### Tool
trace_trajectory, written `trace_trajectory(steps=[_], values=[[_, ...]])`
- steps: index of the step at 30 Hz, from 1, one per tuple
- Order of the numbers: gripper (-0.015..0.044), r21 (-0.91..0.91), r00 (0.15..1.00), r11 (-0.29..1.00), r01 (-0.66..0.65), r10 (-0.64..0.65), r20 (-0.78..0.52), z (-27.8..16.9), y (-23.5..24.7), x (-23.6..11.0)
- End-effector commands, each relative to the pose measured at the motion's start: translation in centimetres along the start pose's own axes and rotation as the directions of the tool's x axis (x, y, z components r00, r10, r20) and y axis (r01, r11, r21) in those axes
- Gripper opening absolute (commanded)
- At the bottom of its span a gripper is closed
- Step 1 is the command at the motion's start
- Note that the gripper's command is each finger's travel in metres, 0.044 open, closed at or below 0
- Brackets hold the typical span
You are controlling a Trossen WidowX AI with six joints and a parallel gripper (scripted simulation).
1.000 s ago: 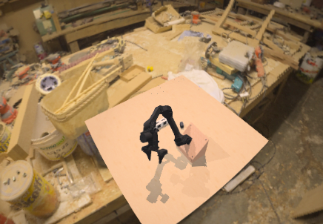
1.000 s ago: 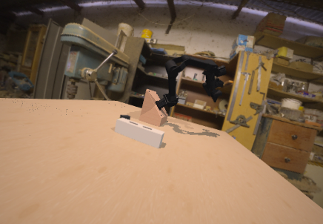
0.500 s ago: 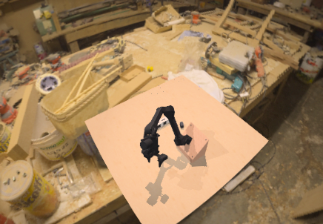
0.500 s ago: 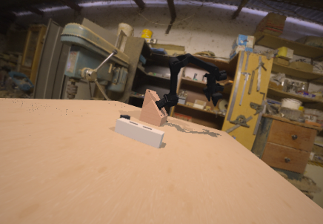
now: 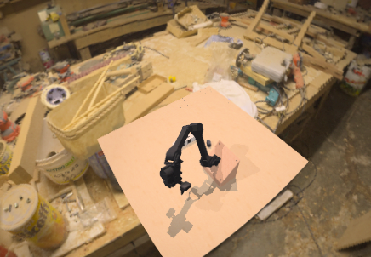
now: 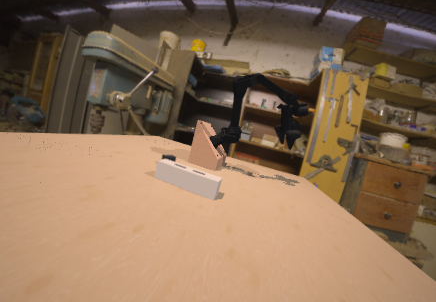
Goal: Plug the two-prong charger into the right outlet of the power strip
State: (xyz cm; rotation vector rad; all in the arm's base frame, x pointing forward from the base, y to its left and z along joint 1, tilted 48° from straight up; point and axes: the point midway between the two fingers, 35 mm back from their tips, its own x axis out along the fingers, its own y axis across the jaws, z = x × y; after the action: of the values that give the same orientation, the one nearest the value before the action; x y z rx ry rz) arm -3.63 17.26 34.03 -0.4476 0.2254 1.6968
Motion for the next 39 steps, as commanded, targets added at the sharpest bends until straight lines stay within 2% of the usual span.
trace_trajectory(steps=[1,19,39], values=[[0.044,-0.004,0.999,1.0,0.026,-0.026,-0.031,-0.2,-0.4,0.9],[0.044,0.013,0.971,0.987,0.162,-0.157,-0.18,-1.5,-3.4,4.3],[0.044,0.049,0.9,0.955,0.293,-0.258,-0.351,-4.0,-7.9,7.4]])
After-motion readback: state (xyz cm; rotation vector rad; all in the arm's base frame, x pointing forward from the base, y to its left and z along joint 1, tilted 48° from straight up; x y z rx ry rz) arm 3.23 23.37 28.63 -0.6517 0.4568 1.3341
